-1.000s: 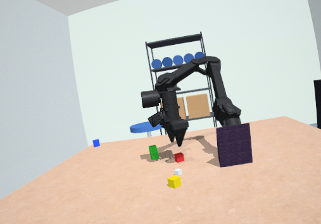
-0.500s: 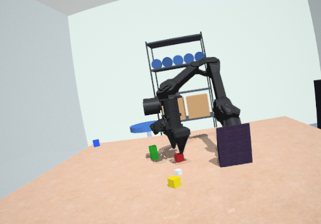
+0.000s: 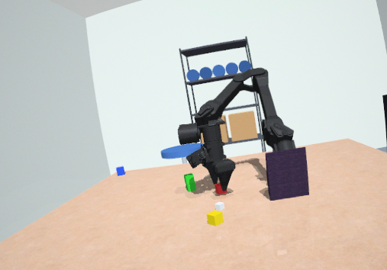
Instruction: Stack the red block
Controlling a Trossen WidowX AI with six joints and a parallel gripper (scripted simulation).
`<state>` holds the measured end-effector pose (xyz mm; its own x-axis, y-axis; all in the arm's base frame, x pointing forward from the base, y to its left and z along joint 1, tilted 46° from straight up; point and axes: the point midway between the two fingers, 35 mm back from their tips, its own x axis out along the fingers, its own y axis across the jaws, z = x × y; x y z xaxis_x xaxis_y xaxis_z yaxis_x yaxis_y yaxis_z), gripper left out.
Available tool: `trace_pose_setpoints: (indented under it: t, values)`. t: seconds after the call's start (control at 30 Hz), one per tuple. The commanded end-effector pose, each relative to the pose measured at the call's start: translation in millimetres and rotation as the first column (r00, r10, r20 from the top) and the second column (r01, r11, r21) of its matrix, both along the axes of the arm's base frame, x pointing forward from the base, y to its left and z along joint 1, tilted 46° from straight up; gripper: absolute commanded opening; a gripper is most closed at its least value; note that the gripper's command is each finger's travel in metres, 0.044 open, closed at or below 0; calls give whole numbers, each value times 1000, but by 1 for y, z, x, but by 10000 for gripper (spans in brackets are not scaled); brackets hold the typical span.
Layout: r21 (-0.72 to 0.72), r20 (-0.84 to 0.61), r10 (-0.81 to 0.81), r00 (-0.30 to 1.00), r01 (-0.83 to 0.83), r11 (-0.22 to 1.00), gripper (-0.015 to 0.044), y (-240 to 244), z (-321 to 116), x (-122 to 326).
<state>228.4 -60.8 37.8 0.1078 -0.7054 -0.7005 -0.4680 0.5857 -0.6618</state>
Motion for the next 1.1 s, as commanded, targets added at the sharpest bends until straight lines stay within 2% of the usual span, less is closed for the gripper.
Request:
trace_pose_setpoints:
  t: [0.0,0.6,1.03,1.07]
  values:
    - [-9,-14,-1,1000,1,1000,440,-7,-6,-2]
    - [-9,-14,-1,1000,1,1000,440,-7,-6,-2]
    - [-9,-14,-1,1000,1,1000,99,-7,-6,-2]
    - [-9,-14,-1,1000,1,1000,92,-7,-6,-2]
